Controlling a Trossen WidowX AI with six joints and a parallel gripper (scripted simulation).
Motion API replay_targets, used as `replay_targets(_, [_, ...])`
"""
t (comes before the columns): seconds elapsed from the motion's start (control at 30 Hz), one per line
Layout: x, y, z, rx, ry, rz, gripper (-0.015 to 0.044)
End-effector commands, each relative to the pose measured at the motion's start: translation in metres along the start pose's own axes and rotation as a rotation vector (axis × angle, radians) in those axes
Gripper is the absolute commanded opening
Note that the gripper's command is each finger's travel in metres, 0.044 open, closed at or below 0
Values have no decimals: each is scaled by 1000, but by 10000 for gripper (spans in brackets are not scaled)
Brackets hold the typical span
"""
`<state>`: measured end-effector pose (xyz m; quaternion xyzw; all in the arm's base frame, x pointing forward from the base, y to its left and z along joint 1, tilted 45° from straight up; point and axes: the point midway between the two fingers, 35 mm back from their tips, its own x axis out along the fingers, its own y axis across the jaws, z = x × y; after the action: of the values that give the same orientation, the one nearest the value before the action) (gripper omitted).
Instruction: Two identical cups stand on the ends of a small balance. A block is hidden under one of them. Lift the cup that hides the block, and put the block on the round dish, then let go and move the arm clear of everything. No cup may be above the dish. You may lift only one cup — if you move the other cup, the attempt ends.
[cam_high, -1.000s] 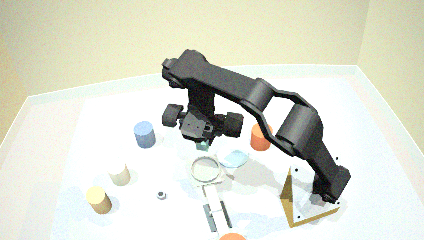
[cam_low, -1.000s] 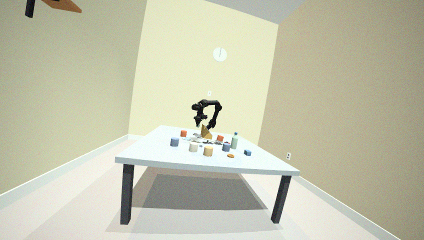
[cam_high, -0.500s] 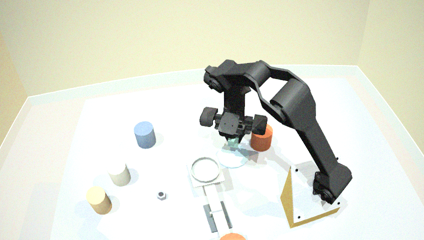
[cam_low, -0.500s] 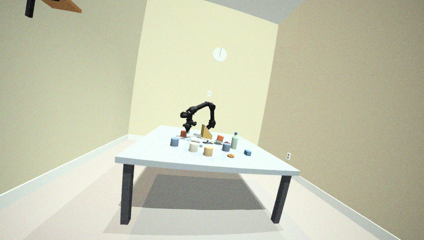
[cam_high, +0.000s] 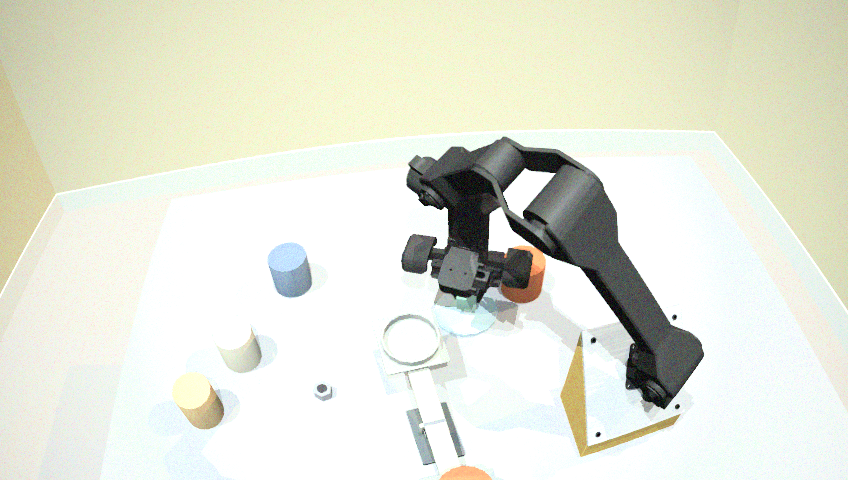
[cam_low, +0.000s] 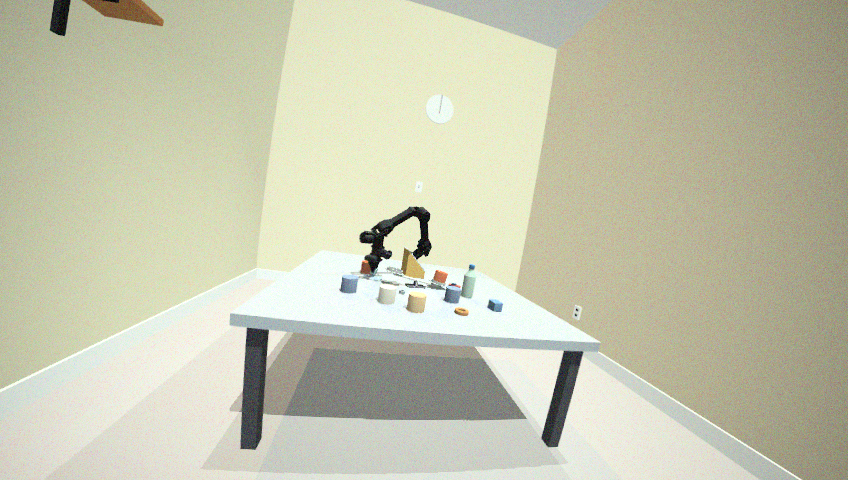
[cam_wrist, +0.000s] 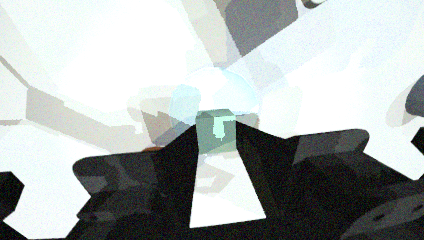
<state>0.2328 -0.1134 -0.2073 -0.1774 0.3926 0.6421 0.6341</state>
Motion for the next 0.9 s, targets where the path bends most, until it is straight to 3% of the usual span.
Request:
replay_targets(0.0, [3, -1, 1, 2, -4, -7, 0])
replay_targets(0.43, [21, -1, 1, 1, -5, -7, 0])
replay_targets(0.87, [16, -2, 0, -3, 3, -9, 341])
